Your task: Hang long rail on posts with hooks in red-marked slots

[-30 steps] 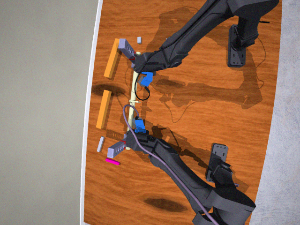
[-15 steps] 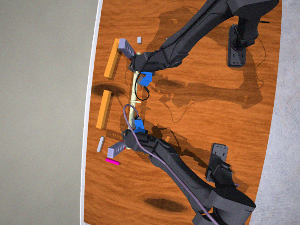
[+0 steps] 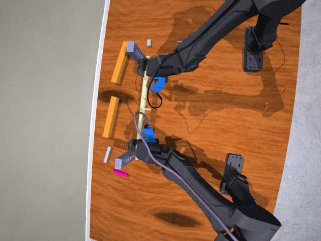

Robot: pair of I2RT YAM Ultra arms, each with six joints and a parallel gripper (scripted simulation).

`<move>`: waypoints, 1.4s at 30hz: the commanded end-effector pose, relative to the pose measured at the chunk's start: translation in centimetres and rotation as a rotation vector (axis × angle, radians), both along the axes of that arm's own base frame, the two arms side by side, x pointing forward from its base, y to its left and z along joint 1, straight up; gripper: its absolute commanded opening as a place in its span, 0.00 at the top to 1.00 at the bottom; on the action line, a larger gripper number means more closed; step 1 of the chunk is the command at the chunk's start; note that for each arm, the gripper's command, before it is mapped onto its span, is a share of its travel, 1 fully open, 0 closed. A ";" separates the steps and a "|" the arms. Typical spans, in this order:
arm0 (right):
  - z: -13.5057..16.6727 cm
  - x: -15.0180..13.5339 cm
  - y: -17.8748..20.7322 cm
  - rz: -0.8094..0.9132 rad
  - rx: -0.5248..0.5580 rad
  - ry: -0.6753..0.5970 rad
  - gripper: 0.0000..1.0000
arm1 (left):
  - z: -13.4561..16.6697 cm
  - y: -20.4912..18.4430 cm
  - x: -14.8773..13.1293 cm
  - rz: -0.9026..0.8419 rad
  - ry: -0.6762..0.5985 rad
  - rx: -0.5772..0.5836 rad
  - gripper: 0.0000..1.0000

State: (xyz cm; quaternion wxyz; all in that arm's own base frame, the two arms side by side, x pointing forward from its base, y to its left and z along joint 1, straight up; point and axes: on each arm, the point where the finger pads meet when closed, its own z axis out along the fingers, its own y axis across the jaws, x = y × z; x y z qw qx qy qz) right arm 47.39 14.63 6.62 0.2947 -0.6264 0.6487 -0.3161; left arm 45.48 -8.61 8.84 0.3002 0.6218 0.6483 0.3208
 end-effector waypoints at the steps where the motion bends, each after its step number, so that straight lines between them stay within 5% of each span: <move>1: 1.9 -0.6 0.0 -0.012 0.008 -0.026 0.00 | 1.2 0.0 -1.0 0.010 -0.012 -0.001 0.00; 10: 3.8 -4.3 0.1 -0.013 0.008 -0.028 0.00 | 2.8 -0.1 -4.6 0.010 -0.012 0.000 0.00; 19: 4.9 -3.0 0.1 -0.015 0.025 -0.058 0.00 | 4.5 0.0 -3.7 0.022 -0.044 -0.017 0.00; 25: 4.9 -3.0 0.1 -0.015 0.025 -0.058 0.00 | 5.1 -0.2 -3.9 0.111 0.007 -0.170 0.00; 30: 4.9 -3.0 0.1 -0.015 0.025 -0.058 0.00 | 10.9 1.3 -2.7 0.252 -0.073 -0.315 0.00; 42: 4.9 -3.0 0.1 -0.015 0.025 -0.058 0.00 | 10.2 7.4 -2.3 0.606 0.058 -0.595 0.00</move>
